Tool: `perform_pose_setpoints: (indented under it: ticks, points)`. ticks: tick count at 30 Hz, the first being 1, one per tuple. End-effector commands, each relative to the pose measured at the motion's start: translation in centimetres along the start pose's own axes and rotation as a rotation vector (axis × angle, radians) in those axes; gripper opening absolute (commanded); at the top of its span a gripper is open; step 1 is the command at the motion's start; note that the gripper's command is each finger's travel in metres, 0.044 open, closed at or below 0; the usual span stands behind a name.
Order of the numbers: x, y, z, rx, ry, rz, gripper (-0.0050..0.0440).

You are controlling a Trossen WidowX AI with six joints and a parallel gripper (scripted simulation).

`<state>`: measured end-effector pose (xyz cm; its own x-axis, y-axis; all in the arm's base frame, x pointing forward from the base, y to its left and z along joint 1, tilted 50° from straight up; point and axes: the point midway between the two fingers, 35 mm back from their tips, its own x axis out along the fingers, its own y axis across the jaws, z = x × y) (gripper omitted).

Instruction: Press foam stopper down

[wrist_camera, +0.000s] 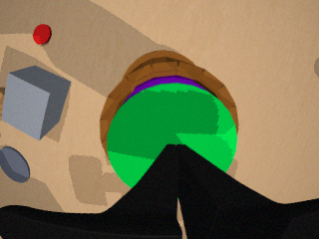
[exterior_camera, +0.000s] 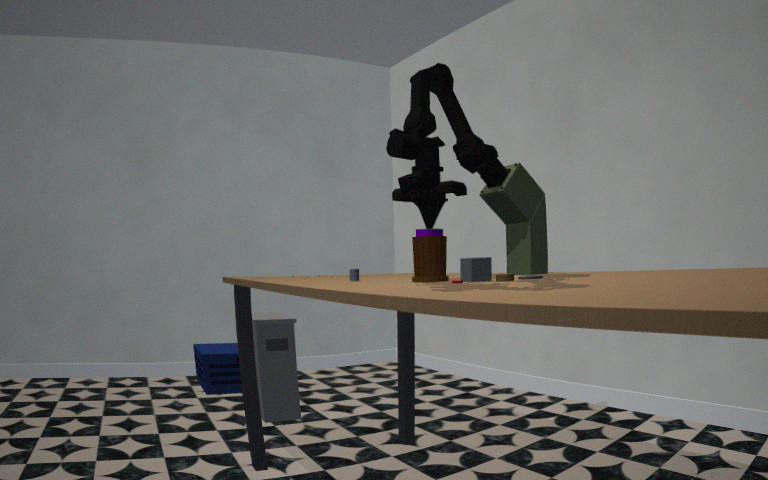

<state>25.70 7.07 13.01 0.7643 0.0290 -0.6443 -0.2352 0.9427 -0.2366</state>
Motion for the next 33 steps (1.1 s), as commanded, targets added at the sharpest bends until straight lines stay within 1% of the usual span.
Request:
perform_pose_setpoints:
  ticks: [1, 33]
  points:
    - [-0.13, -0.01, 0.19, 0.001, -0.011, 0.003, 0.0]
    - [0.14, 0.0, -0.01, 0.001, -0.011, 0.003, 0.0]
